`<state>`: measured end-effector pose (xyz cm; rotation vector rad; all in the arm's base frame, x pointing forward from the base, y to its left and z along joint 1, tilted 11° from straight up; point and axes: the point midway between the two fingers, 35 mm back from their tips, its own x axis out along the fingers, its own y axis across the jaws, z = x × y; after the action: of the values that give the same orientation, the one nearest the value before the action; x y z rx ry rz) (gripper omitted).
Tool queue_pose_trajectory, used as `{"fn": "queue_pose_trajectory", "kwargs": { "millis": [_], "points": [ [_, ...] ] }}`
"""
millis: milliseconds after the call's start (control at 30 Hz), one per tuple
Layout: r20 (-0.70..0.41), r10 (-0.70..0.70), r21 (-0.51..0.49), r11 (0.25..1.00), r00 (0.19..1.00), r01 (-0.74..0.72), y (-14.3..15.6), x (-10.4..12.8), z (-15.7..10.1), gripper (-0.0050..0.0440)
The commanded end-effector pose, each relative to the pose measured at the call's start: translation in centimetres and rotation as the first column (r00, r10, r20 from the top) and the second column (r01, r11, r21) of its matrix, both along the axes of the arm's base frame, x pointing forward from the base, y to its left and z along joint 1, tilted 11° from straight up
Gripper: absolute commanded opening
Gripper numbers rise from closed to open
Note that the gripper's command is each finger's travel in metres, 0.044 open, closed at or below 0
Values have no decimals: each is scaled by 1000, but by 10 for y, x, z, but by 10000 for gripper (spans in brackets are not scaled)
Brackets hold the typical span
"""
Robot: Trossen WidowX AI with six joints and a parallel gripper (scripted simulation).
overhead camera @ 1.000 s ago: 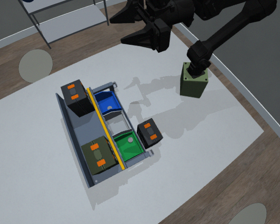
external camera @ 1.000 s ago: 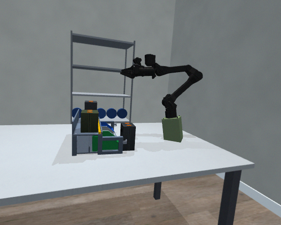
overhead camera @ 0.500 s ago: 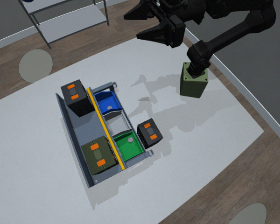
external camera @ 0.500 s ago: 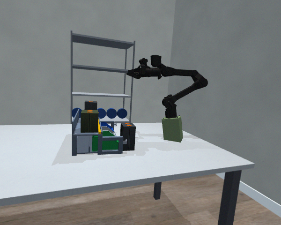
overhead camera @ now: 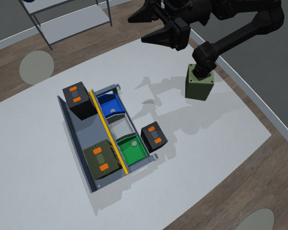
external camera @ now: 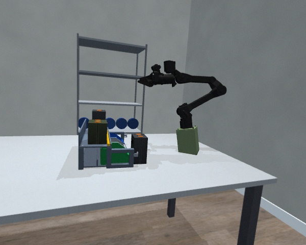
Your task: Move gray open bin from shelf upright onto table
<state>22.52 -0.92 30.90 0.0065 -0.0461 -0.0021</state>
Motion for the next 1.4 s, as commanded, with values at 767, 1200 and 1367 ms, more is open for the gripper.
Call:
{"fn": "queue_pose_trajectory", "kwargs": {
  "millis": [767, 1200, 1367],
  "points": [
    [17, -1, -1, 1000, 1000, 1, 1, 6, 9, 440],
    [-144, -128, 148, 978, 981, 149, 15, 27, -35, 440],
    [-144, -128, 148, 978, 981, 149, 15, 27, -35, 440]
  ]
}}
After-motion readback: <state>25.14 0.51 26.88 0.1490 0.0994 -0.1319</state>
